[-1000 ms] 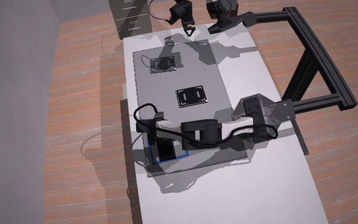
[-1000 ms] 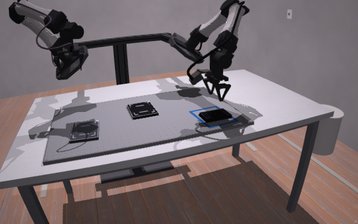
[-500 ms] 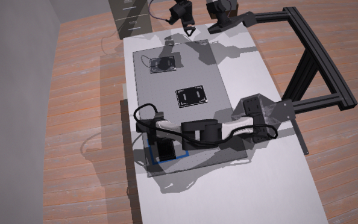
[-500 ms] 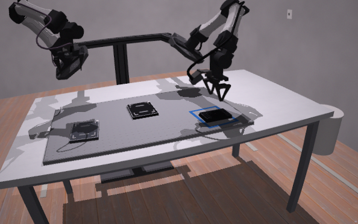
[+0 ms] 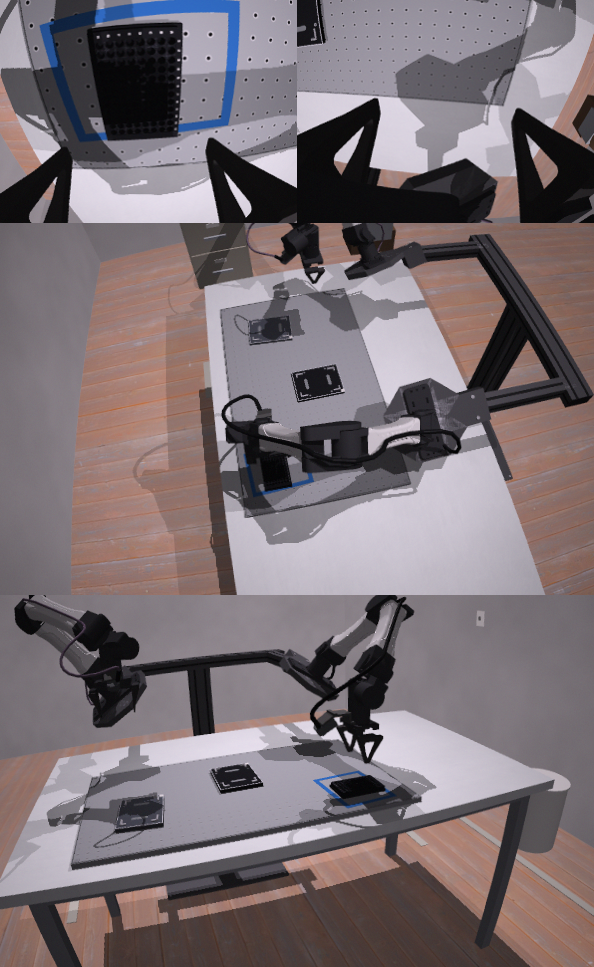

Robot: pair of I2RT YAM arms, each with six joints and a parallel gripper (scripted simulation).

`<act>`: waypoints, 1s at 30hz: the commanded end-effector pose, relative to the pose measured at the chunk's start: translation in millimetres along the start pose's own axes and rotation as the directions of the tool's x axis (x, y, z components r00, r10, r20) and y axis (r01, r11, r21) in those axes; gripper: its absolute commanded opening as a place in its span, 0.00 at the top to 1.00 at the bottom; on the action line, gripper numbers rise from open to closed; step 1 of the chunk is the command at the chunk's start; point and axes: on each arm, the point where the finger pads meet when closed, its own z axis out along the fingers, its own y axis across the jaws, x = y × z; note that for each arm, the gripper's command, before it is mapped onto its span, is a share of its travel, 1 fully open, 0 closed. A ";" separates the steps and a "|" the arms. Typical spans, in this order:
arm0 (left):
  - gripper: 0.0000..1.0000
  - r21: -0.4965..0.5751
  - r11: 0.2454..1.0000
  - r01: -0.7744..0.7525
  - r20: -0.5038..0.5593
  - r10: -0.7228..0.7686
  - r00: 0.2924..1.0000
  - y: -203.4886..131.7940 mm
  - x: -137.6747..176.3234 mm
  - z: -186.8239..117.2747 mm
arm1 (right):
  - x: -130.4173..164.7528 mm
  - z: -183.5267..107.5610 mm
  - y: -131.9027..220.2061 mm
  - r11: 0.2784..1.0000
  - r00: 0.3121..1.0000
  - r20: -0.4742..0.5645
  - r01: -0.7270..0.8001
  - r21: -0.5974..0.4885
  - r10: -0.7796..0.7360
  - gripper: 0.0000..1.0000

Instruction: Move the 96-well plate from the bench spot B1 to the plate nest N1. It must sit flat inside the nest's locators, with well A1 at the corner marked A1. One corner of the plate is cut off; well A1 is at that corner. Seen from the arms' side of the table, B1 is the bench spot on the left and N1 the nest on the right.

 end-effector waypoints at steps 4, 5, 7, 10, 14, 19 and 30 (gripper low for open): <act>0.00 -0.001 1.000 0.001 0.001 -0.001 1.000 0.8 -0.3 -3.4 | -0.2 -1.7 -0.1 1.000 1.000 0.000 -0.008 -0.001 0.008 0.00; 0.00 -0.001 1.000 0.001 0.001 -0.001 1.000 0.8 -0.3 -3.4 | -0.2 -1.7 -0.1 1.000 1.000 0.000 -0.008 -0.001 0.008 0.00; 0.00 -0.001 1.000 0.001 0.001 -0.001 1.000 0.8 -0.3 -3.4 | -0.2 -1.7 -0.1 1.000 1.000 0.000 -0.008 -0.001 0.008 0.00; 0.00 -0.001 1.000 0.001 0.001 -0.001 1.000 0.8 -0.3 -3.4 | -0.2 -1.7 -0.1 1.000 1.000 0.000 -0.008 -0.001 0.008 0.00; 0.00 -0.001 1.000 0.001 0.001 -0.001 1.000 0.8 -0.3 -3.4 | -0.2 -1.7 -0.1 1.000 1.000 0.000 -0.008 -0.001 0.008 0.00; 0.00 -0.001 1.000 0.001 0.001 -0.001 1.000 0.8 -0.3 -3.4 | -0.2 -1.7 -0.1 1.000 1.000 0.000 -0.008 -0.001 0.008 0.00; 0.00 -0.003 0.951 0.309 0.009 -0.309 0.951 1.7 -1.4 8.7 | -0.2 -1.7 -0.1 1.000 1.000 0.000 -0.008 -0.001 0.008 0.00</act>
